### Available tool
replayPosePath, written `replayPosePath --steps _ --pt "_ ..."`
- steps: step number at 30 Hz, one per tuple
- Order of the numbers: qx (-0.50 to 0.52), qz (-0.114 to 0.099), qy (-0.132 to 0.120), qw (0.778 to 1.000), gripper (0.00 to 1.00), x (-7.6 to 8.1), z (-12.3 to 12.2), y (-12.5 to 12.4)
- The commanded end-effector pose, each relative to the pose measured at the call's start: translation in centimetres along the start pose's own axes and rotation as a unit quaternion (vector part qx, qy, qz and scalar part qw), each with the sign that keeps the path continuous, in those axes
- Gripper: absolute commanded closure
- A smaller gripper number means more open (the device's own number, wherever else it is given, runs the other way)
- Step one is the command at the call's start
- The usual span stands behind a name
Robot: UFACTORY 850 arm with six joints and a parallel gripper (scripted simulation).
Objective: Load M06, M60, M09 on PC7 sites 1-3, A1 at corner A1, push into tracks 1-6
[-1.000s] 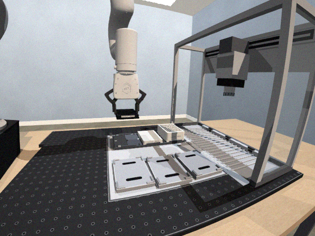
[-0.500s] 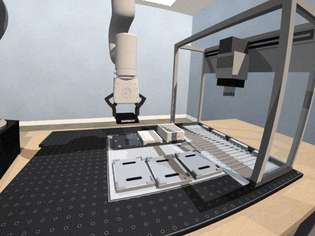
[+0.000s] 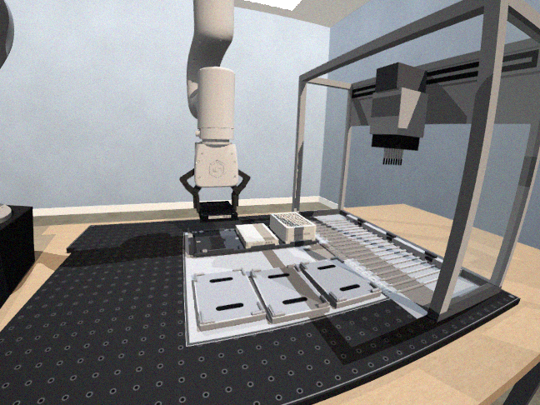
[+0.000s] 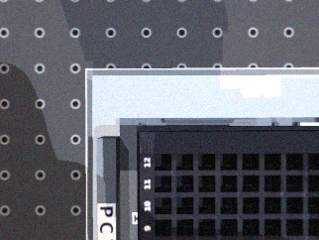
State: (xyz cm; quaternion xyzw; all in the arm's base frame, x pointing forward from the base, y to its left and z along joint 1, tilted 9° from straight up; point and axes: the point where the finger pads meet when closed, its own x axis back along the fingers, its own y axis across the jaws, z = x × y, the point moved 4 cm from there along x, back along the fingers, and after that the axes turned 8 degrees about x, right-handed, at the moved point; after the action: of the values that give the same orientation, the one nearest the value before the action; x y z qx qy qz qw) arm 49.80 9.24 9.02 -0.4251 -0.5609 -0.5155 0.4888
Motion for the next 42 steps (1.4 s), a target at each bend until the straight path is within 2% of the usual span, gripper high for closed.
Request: replayPosePath --steps 1,35,42 --pt "0.000 -0.001 0.000 1.000 1.00 -0.5 0.0 0.1" --pt "0.000 -0.001 0.000 1.000 1.00 -5.5 0.0 0.1" --pt "0.000 -0.001 0.000 1.000 1.00 -5.8 0.0 0.1"
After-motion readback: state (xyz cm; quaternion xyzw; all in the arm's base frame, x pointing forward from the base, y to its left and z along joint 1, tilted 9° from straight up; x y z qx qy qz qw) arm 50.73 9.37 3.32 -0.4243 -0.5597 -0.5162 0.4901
